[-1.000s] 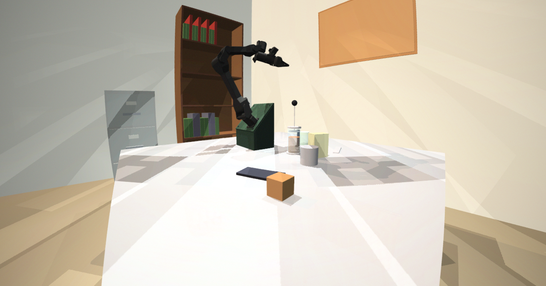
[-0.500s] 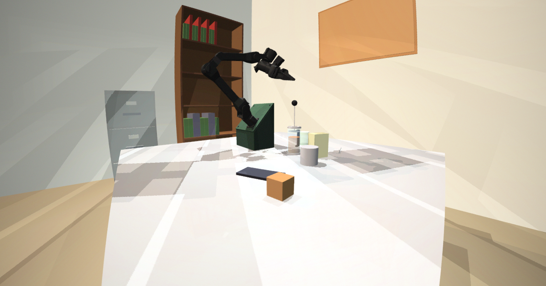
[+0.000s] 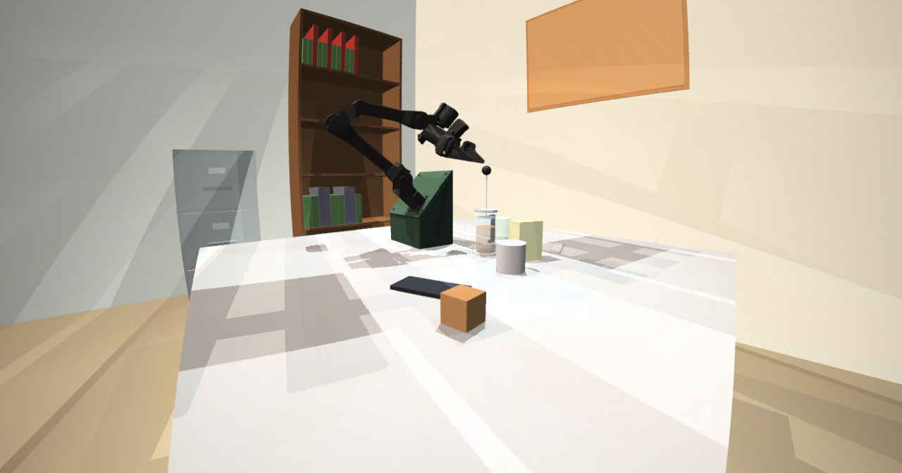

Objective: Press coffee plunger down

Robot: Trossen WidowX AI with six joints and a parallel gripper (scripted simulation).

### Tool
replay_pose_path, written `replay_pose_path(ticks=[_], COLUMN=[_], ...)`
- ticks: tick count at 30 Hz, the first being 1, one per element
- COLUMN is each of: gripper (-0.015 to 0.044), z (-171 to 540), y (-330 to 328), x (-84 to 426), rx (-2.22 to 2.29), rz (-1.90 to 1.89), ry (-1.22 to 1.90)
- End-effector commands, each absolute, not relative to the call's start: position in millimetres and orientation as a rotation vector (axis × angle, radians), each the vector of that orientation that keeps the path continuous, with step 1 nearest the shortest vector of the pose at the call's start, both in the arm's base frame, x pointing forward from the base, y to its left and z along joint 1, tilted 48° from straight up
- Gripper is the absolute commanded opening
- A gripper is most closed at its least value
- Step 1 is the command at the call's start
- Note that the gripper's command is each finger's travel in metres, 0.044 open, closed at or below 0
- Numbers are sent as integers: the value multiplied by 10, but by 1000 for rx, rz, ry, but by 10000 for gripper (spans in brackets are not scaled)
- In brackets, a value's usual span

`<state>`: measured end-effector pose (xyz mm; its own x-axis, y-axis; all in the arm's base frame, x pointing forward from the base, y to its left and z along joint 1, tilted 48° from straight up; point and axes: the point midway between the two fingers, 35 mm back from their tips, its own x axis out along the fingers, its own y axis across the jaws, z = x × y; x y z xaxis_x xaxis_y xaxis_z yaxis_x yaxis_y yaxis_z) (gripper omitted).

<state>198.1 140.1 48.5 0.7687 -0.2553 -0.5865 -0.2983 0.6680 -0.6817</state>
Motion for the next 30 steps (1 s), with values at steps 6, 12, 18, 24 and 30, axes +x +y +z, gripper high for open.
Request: replay_pose_path(ticks=[6, 12, 18, 24, 30], gripper=[440, 440, 440, 440, 440], z=[411, 351, 296, 247, 215], y=[1340, 1322, 1298, 1268, 1242], x=[2009, 2081, 2153, 2226, 2279], rx=[-853, -852, -852, -852, -853], rz=[31, 32, 32, 31, 29], ry=[710, 711, 711, 708, 705])
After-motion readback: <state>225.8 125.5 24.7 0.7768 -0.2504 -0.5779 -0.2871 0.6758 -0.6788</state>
